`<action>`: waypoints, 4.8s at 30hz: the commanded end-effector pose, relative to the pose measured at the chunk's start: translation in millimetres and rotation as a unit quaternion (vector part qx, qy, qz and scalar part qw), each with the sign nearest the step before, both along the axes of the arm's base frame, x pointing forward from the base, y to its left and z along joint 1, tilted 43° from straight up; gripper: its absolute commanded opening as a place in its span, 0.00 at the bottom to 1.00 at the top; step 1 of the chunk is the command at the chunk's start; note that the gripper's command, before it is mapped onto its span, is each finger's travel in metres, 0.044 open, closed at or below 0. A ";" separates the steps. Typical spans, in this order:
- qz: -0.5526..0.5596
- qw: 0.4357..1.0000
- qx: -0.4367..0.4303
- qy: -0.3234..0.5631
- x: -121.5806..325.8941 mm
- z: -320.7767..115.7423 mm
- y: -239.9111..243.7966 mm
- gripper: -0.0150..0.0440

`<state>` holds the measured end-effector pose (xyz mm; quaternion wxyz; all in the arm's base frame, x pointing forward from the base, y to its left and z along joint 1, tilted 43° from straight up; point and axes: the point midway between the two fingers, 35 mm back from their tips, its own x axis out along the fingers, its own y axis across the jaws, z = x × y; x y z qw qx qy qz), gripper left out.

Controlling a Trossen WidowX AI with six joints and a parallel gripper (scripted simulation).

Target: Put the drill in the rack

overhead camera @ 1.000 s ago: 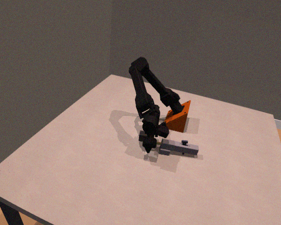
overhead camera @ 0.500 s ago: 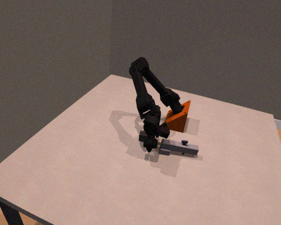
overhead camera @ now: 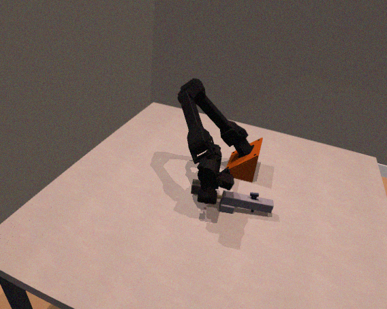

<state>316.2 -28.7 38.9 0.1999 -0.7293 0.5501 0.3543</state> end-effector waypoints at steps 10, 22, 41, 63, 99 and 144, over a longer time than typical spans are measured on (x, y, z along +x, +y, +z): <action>-0.002 1.000 -0.002 -0.001 -1.9 2.2 1.6 0.25; -0.002 1.000 -0.002 -0.001 0.0 6.5 -2.6 0.25; -0.002 1.000 -0.002 -0.002 9.1 27.6 -17.6 0.25; -0.002 1.000 -0.003 -0.002 17.3 49.1 -35.1 0.25; -0.002 1.000 -0.002 -0.002 9.8 62.1 -29.1 0.25; -0.002 1.000 -0.002 -0.002 3.5 71.8 -14.4 0.25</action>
